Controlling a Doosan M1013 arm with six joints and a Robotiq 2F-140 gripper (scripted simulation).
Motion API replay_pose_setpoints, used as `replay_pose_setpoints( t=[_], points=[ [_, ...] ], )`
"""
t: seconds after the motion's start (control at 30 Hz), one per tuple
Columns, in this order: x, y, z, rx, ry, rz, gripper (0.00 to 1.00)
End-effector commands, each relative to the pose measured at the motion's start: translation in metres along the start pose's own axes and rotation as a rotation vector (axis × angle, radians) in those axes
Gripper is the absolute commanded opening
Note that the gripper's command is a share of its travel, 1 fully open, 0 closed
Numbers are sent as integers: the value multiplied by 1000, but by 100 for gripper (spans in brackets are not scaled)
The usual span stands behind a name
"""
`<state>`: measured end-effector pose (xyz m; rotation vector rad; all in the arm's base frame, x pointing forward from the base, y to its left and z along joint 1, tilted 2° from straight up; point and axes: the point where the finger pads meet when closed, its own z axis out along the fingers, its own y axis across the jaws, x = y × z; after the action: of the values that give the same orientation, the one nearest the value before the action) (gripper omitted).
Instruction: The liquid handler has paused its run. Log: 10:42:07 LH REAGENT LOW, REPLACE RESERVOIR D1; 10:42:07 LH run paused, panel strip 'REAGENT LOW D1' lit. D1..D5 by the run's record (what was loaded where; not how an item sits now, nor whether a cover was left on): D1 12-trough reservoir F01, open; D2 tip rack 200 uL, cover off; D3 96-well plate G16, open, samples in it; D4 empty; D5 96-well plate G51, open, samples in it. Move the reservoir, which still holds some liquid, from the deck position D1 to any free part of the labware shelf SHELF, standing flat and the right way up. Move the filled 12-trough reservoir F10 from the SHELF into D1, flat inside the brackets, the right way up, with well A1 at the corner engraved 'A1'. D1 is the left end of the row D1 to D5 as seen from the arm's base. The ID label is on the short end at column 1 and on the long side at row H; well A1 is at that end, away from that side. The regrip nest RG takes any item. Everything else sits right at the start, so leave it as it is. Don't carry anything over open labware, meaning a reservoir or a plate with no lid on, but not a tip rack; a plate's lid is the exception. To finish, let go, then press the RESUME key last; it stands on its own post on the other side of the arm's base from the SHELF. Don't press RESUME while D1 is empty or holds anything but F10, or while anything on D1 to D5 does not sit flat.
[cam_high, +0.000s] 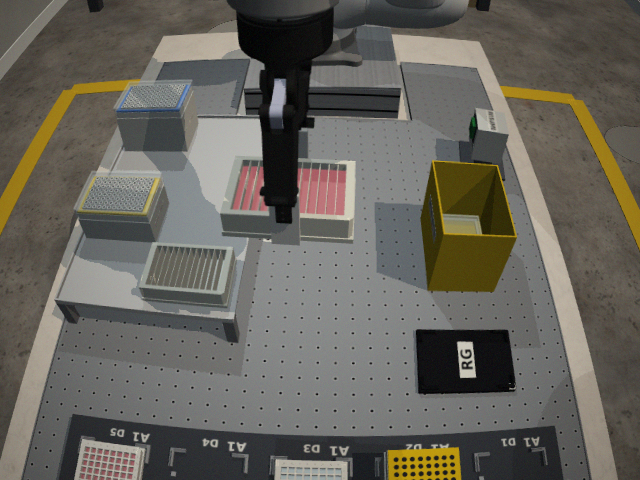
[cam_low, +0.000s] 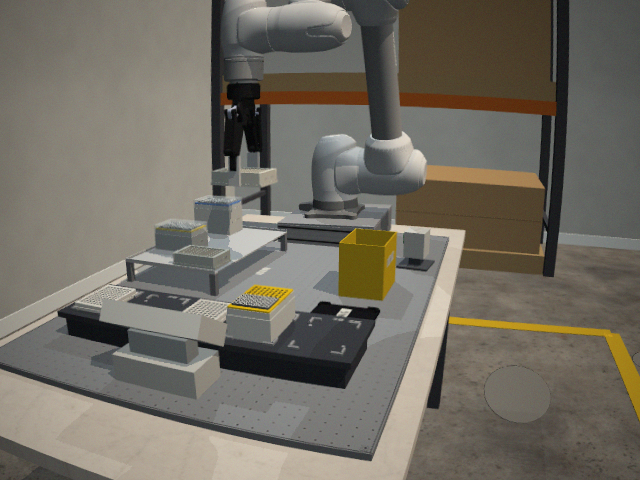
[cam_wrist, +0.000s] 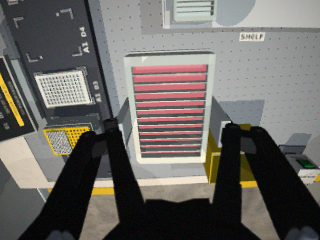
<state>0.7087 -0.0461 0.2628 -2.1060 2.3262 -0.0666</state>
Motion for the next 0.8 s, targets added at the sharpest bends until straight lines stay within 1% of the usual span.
replay_pose_setpoints(
  t=[0.0,0.2,0.27,0.77],
  points=[
    [0,-9,0,0,0,0,0],
    [-1,-23,0,0,0,0,0],
    [-1,-23,0,0,0,0,0],
    [-3,-57,0,0,0,0,0]
  ],
)
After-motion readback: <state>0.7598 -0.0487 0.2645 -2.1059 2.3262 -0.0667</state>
